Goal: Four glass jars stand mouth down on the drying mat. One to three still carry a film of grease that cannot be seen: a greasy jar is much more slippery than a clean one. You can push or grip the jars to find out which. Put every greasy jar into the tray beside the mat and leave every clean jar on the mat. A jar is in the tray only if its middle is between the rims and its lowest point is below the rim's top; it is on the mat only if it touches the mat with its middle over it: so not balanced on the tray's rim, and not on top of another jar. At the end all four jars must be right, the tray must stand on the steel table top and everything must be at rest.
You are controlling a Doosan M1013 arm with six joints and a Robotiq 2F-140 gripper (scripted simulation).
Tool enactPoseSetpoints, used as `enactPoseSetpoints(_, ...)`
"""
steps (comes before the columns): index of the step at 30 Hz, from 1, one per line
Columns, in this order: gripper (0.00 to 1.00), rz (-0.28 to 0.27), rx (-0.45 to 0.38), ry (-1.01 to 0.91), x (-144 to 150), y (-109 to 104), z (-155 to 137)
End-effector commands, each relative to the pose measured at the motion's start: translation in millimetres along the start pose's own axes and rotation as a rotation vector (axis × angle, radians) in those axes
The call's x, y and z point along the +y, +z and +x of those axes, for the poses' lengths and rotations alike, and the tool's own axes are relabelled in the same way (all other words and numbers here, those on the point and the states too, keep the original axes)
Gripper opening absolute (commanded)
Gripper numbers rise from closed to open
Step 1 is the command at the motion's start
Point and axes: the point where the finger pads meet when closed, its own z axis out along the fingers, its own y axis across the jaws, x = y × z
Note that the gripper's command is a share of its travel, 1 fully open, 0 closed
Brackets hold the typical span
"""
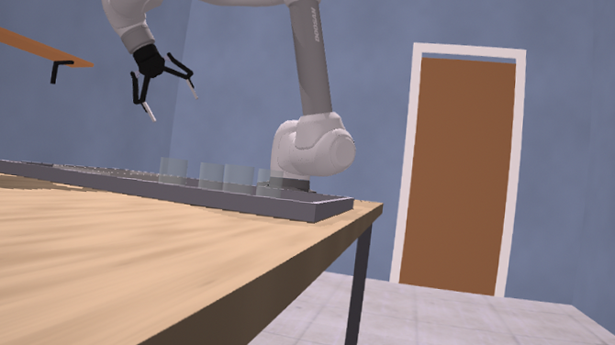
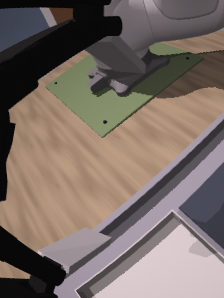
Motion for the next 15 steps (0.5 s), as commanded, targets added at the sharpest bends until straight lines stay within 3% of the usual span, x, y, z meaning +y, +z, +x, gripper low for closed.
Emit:
enactPoseSetpoints(1, 1.00, -0.009, -0.039, -0.055, -21.8, 15.0, 18.1)
enactPoseSetpoints(15, 1.00, -0.024, -0.127, -0.178, -76.4, 48.5, 63.1)
